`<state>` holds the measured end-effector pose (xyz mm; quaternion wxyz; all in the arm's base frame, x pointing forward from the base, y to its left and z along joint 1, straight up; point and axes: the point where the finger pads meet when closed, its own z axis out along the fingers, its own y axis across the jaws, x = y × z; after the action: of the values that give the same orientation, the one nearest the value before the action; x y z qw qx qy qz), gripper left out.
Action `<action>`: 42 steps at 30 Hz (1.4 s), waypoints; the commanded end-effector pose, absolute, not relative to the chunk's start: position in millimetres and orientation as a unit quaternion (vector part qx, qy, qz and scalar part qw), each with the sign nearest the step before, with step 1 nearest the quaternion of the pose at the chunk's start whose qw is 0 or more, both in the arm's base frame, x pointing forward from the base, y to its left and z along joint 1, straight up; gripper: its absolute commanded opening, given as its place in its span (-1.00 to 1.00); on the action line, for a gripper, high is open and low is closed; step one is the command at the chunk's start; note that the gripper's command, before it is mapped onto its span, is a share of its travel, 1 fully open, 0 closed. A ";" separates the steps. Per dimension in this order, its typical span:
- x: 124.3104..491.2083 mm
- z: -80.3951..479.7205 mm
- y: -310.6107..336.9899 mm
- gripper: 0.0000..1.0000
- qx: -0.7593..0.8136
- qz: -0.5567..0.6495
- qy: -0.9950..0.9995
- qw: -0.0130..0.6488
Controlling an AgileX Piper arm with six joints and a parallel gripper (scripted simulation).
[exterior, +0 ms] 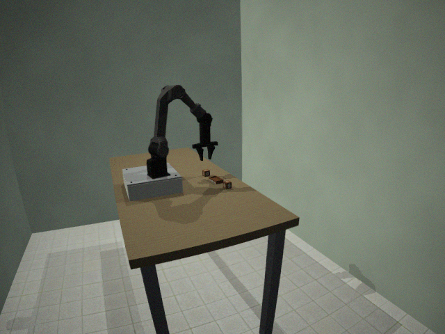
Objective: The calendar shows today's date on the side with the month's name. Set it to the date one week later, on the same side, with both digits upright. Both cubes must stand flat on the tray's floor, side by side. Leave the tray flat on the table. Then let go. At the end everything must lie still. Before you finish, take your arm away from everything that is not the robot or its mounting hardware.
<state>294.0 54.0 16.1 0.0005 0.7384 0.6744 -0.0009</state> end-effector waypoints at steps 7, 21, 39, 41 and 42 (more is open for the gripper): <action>294.5 17.2 53.9 0.23 0.738 0.001 0.674 0.002; 294.4 17.2 53.9 0.23 0.738 0.001 0.674 0.002; 294.2 7.5 54.1 0.23 0.739 -0.001 0.674 0.001; 293.5 4.7 54.0 0.23 0.739 -0.002 0.674 0.001; 293.6 3.4 54.1 0.23 0.739 -0.002 0.674 0.001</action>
<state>294.0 54.0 5.3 0.0011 0.7384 0.6744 -0.0004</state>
